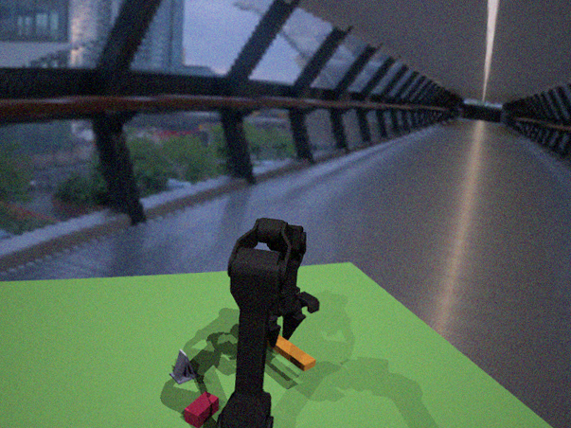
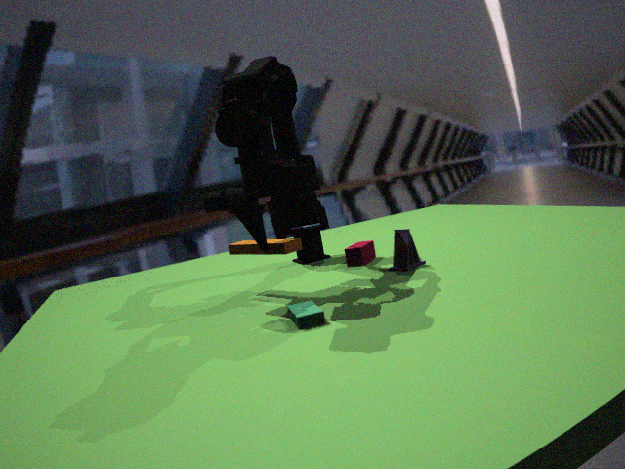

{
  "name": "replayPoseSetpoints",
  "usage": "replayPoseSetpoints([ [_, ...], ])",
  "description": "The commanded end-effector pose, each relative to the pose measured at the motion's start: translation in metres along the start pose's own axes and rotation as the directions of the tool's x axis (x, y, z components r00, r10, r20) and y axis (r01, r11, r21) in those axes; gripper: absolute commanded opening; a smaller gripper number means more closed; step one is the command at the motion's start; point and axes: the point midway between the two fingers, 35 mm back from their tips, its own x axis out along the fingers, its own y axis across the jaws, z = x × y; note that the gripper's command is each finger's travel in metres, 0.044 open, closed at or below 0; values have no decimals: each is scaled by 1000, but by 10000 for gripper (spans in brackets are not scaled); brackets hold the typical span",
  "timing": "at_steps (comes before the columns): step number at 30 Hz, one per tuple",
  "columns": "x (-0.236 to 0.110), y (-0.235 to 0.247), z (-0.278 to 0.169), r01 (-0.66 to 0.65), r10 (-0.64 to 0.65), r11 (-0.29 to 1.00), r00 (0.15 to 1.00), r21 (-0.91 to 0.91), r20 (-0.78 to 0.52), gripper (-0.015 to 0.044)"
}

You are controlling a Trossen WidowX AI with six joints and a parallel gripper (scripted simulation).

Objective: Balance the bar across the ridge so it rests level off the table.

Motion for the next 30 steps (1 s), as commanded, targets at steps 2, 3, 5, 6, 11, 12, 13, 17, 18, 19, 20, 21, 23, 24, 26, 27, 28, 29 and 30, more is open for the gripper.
replayPoseSetpoints([
  [2,-15,1,0,2,-2,1000,1000,-4,7,0],
  [3,-18,1,0,2,-2,1000,1000,-4,7,0],
  [5,-23,2,-1,1,-1,1000,1000,-4,7,0],
  [6,-26,2,-1,1,-1,1000,1000,-4,8,0],
  [11,-39,4,-2,1,-1,1000,1000,-5,8,0],
  [12,-41,4,-3,1,-1,1000,1000,-5,8,0],
  [13,-42,5,-3,1,-1,1000,1000,-5,8,0],
  [17,-42,10,5,0,0,998,1000,60,9,0],
  [18,-42,12,8,-1,0,996,1000,86,9,0],
  [19,-42,14,11,-1,0,994,1000,112,9,0],
  [20,-42,16,14,-2,0,991,1000,137,10,0],
  [21,-42,18,17,-2,1,987,1000,163,10,0],
  [23,-43,23,23,-3,1,977,1000,214,11,0],
  [24,-43,25,26,-4,1,971,1000,240,11,0],
  [26,-43,30,31,-5,2,957,1000,291,11,0],
  [27,-43,32,34,-6,2,949,1000,316,12,0],
  [28,-43,35,37,-6,2,940,1000,341,12,0],
  [29,-43,37,40,-7,2,930,1000,366,12,0],
  [30,-43,40,43,-7,3,920,1000,391,12,0],
])
